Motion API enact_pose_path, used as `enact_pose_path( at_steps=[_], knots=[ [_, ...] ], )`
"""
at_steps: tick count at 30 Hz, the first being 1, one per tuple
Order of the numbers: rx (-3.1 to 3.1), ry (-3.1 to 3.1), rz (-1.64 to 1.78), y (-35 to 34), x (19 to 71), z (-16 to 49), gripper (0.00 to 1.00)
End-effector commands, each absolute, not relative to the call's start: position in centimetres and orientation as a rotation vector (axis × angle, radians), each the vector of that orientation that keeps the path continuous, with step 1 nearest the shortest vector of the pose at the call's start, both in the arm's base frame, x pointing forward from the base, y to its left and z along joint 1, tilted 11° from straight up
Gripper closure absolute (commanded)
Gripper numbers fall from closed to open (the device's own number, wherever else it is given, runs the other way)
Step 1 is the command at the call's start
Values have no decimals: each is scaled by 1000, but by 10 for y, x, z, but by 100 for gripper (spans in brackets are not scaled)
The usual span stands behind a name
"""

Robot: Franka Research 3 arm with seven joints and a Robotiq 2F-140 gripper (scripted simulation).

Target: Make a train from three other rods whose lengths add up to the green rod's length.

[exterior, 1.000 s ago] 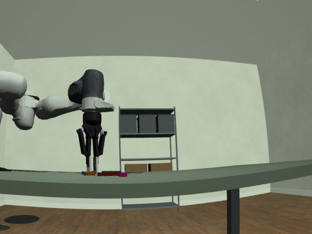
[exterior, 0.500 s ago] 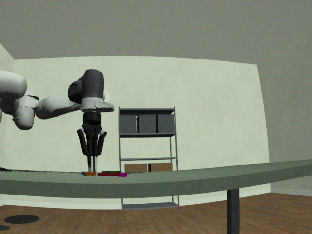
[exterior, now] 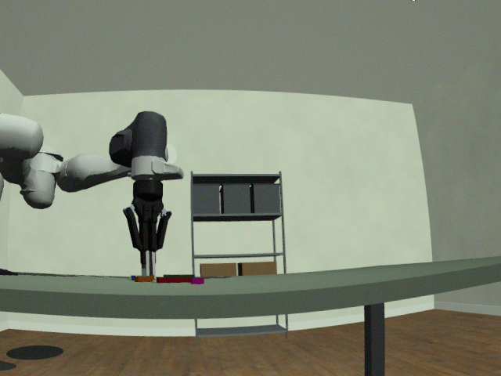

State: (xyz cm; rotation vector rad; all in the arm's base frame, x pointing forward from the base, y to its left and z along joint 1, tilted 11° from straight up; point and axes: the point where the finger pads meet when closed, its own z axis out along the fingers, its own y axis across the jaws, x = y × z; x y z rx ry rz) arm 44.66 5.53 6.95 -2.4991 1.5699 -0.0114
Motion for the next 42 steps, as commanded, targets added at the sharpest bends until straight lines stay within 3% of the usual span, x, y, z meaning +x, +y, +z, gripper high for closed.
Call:
enact_pose_path(
  at_steps=[1,20,33,42],
  knots=[
    [-2499,1571,-16,55,447,69,97],
    [-2499,1571,-16,55,447,72,97],
    [-2499,1571,-16,43,438,150,97],
    [-2499,1571,-16,40,436,167,97]
  ],
)
